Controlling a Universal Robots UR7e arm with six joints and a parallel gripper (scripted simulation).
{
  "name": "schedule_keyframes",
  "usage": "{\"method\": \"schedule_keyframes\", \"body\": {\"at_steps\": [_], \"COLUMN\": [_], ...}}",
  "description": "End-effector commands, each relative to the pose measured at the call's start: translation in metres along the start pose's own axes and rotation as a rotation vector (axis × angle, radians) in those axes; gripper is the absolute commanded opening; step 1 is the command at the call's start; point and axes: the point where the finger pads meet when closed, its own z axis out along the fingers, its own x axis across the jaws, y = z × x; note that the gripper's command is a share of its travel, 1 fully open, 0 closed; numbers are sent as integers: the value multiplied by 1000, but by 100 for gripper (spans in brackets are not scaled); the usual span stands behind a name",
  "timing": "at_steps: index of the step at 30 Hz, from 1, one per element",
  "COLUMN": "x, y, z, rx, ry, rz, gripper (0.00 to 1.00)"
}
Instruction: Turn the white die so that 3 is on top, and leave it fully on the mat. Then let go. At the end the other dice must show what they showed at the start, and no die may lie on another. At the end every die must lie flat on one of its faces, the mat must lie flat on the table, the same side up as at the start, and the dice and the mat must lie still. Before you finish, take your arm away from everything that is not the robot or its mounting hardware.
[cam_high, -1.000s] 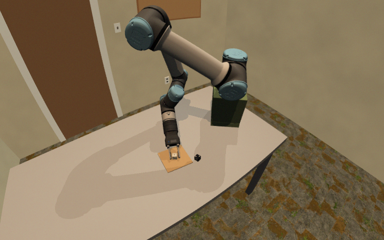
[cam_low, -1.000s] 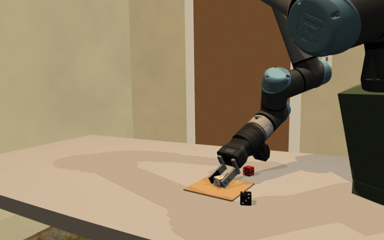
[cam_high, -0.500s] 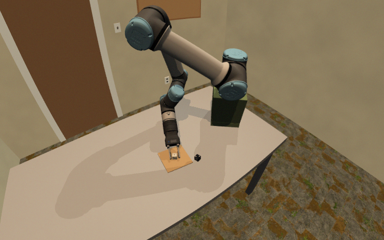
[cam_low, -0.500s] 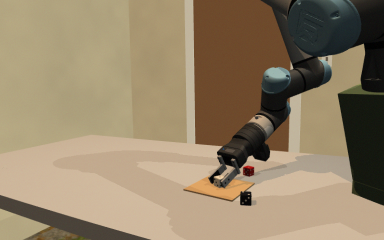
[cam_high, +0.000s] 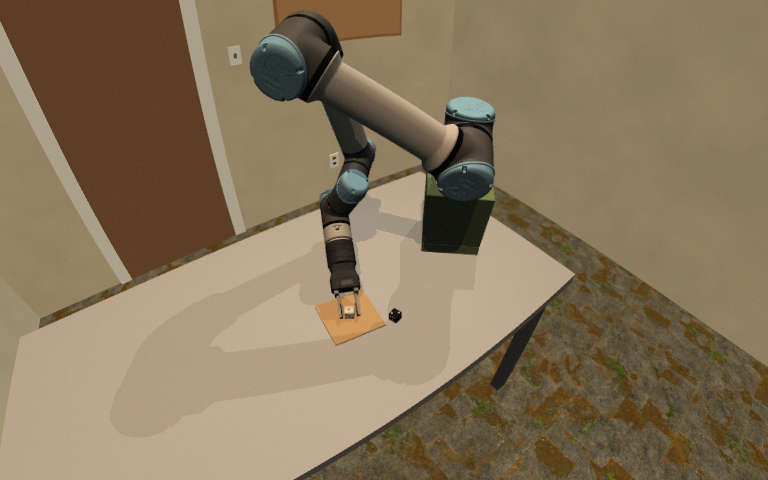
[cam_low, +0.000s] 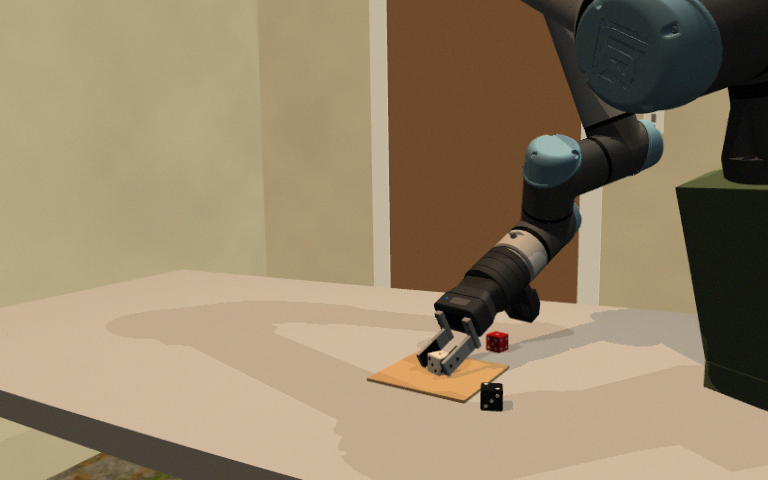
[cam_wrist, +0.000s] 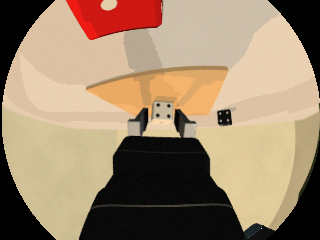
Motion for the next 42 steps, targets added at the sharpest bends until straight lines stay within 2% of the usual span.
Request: {"method": "schedule_keyframes", "body": {"at_steps": [1, 13, 27, 37, 42], "x": [0, 0, 0, 0, 0], "y": [0, 0, 0, 1, 11], "z": [0, -3, -47, -51, -56], "rx": [0, 0, 0, 0, 0], "ry": [0, 0, 0, 0, 0], "rz": [-1, -1, -1, -1, -1], "gripper": [79, 79, 79, 79, 79]}}
